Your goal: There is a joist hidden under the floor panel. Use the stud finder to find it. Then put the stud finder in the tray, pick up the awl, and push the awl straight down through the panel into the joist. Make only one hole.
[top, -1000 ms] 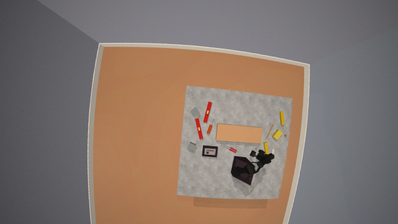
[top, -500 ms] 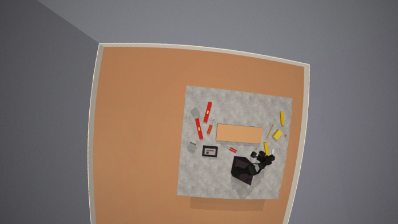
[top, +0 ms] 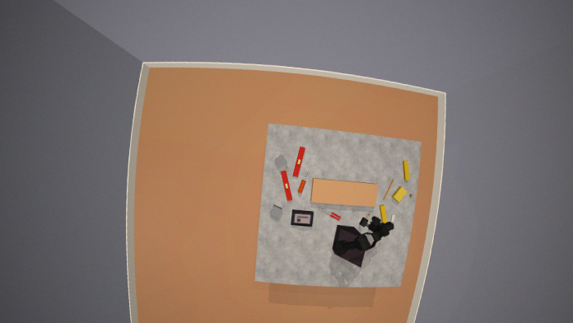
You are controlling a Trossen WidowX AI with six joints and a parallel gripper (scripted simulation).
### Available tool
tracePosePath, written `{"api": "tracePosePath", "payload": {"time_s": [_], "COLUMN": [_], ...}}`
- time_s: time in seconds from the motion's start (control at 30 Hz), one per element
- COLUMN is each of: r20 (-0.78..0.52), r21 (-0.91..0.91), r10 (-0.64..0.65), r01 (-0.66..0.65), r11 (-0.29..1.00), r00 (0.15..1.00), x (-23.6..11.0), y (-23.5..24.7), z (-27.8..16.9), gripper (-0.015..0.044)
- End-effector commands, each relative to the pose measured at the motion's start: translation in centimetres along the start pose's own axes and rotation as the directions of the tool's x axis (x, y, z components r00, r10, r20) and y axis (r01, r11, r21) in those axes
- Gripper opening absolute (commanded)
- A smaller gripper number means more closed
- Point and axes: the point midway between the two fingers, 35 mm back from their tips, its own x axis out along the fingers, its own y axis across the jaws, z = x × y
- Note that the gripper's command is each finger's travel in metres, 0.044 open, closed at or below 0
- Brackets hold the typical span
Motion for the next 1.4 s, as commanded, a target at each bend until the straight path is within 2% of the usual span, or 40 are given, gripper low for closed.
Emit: {"api": "tracePosePath", "payload": {"time_s": [0.0, 0.5, 1.0, 1.23, 1.37], "r20": [-0.001, -0.002, -0.002, -0.002, 0.0], "r21": [0.008, 0.008, 0.008, 0.008, 0.008], "r10": [0.007, 0.008, 0.008, 0.008, 0.006], "r01": [-0.007, -0.008, -0.008, -0.008, -0.006], "r11": [1.0, 1.0, 1.0, 1.0, 1.0], "r00": [1.0, 1.0, 1.0, 1.0, 1.0], "x": [0.9, 2.8, 2.8, 2.7, 0.9], "y": [0.1, 0.2, 0.2, 0.2, 0.0], "z": [-0.1, -0.1, -0.1, -0.1, 0.1], "gripper": [0.044, 0.044, 0.0046, 0.0, 0.0]}}
